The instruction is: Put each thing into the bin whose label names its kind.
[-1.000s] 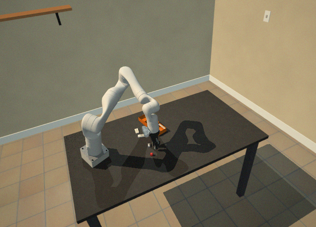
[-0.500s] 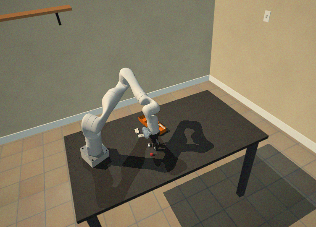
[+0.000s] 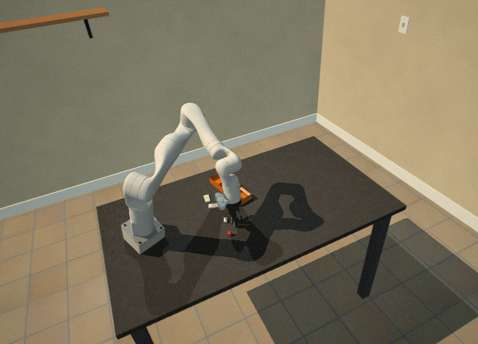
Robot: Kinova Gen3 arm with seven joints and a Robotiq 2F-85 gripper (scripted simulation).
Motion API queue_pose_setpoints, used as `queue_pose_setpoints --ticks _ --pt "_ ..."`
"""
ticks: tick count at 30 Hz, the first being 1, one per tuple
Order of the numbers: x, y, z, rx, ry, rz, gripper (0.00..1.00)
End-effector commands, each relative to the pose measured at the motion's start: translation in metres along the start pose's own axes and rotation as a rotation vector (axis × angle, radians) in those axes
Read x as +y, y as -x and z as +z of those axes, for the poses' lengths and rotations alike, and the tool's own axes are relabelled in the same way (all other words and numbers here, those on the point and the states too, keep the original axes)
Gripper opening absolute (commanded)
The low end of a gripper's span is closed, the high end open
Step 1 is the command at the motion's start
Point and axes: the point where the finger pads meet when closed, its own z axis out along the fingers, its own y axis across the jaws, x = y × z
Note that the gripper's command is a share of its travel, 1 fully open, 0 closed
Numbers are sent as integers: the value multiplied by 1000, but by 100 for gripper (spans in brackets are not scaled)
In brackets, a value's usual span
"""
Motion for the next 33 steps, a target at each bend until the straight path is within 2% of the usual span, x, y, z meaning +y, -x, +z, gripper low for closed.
queue_pose_setpoints --ticks 1,26,33 --pt "0 1 1 0 -1 -2 11" --pt "0 1 1 0 -1 -2 11" --pt "2 0 -24 2 5 4 11"
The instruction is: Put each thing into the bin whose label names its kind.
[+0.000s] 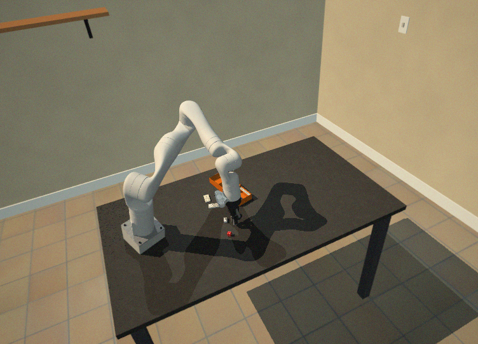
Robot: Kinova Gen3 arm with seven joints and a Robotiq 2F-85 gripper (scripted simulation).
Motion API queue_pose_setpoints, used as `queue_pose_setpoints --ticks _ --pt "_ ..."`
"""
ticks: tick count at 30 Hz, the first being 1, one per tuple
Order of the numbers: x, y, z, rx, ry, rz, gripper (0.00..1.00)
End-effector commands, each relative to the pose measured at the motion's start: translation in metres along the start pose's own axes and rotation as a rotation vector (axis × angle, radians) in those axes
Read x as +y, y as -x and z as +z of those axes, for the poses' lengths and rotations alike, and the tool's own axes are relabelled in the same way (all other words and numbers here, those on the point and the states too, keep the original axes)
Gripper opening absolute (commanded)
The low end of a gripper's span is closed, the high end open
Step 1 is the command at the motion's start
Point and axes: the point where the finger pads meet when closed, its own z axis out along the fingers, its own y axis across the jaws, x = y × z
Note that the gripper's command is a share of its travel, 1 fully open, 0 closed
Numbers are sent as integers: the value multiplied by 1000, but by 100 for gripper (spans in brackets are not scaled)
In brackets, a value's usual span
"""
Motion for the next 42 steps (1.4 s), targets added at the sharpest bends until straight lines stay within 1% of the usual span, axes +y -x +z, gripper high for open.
queue_pose_setpoints --ticks 1,5,7,13,32,33,39,41,42 --pt "5 1 -14 -6 13 4 11" --pt "5 2 -27 -6 13 3 11" --pt "5 2 -27 -6 13 3 11" --pt "5 3 -47 -7 13 0 11" --pt "3 2 -46 -8 8 -2 11" --pt "2 0 -48 -5 11 -10 11" --pt "39 10 -46 2 12 -4 11" --pt "39 10 -46 2 12 -4 11" --pt "45 12 -46 2 12 -4 11"
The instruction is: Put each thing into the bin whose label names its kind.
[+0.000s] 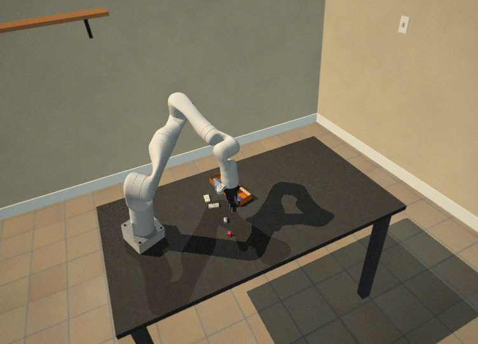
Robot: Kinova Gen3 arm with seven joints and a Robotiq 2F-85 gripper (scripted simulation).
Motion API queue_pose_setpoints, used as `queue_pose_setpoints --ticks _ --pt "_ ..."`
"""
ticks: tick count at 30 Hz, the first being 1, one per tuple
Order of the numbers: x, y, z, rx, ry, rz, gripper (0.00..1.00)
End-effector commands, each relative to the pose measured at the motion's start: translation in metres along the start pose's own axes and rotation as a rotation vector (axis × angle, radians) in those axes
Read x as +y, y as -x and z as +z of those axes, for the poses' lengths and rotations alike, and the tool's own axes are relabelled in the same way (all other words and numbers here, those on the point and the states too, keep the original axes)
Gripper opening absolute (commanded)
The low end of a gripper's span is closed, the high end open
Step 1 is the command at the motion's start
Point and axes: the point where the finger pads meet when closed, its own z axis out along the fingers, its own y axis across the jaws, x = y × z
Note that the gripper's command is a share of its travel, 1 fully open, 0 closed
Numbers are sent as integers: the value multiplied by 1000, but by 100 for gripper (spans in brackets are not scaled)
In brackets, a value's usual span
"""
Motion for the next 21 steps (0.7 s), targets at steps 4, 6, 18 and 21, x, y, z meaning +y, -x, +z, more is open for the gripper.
queue_pose_setpoints --ticks 4,6,18,21 --pt "38 8 0 9 4 -19 11" --pt "50 11 0 9 4 -19 11" --pt "107 27 0 9 2 -19 11" --pt "124 32 0 9 1 -19 11"
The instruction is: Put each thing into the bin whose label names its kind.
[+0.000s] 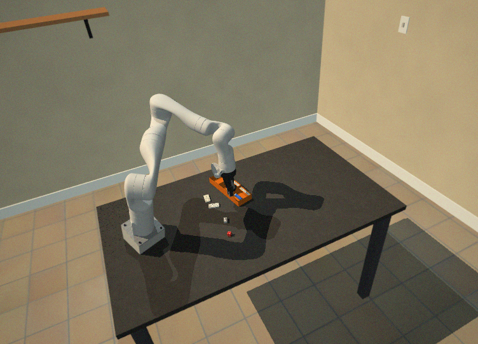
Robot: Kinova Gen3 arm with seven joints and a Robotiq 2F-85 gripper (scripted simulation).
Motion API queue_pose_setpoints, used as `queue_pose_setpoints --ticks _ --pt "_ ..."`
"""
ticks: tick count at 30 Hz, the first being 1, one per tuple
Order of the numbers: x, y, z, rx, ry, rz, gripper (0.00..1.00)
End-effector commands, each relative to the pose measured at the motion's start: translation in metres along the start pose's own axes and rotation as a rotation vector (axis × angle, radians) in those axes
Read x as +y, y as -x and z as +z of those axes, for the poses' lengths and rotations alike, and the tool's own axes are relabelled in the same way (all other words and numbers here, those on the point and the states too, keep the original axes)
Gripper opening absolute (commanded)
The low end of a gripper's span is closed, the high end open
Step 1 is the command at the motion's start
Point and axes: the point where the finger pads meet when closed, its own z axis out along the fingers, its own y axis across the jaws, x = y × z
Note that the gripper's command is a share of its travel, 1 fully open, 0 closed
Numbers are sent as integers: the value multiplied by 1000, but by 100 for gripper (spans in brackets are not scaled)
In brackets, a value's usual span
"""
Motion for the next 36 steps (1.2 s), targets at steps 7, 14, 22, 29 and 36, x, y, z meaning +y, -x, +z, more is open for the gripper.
queue_pose_setpoints --ticks 7,14,22,29,36 --pt "53 14 0 2 -6 -275 11" --pt "82 23 -1 0 -5 -536 11" --pt "102 29 -2 -2 -4 -895 11" --pt "100 28 -1 2 -3 -1111 11" --pt "100 28 -1 4 -3 -1457 11"
